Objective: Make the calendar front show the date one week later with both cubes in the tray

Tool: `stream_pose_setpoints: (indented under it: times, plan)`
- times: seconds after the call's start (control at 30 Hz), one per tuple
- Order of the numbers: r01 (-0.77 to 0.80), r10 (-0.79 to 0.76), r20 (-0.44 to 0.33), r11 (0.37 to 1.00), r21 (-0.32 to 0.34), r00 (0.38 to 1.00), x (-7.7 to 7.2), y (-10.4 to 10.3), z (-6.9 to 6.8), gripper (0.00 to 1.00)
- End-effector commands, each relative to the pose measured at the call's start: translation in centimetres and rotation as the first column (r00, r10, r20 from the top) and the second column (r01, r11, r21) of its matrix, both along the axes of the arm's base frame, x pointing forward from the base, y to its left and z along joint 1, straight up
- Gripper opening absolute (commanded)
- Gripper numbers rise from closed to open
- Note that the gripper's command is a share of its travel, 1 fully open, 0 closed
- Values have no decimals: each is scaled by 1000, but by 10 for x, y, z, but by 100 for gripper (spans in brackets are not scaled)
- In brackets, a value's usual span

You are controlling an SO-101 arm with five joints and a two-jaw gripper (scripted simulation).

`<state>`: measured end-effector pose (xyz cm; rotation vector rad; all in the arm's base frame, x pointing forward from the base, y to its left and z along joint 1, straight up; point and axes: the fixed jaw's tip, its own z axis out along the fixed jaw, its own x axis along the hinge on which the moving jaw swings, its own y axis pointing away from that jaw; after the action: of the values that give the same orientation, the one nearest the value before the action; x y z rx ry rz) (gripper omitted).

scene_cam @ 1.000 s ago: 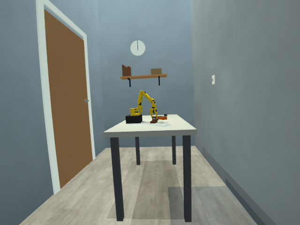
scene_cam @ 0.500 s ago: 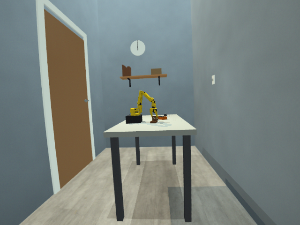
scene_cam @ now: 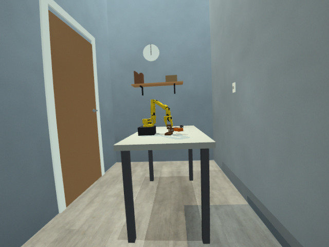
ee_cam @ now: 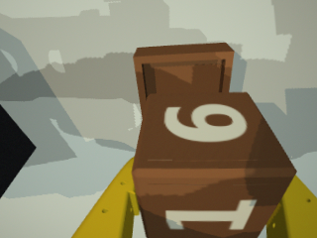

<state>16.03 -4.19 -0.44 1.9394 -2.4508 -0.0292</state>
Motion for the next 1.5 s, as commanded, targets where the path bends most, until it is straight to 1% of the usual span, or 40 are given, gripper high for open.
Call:
stream_pose_setpoints:
  times: [0.0,0.33,0.5,0.63,0.77,0.83,1.1,1.23,1.4,1.43,1.47]
  plan:
    - [15,-15,4,1000,0,1000,-3,-1,7,0]
    - [14,-14,4,1000,0,1000,-4,0,9,0]
    - [-17,17,4,1000,0,1000,0,4,7,0]
    - [-80,80,4,997,0,997,6,13,4,0]
    - [-166,166,4,986,0,986,14,27,-1,0]
    - [-166,166,4,986,0,986,14,27,-1,0]
    - [-312,312,4,950,0,950,24,54,-10,0]
    - [-338,338,4,941,0,941,26,60,-12,0]
    - [-341,341,4,940,0,940,26,60,-12,0]
    - [-362,362,33,932,-7,931,33,65,-9,0]
    - [-362,362,33,932,-7,931,33,65,-9,0]
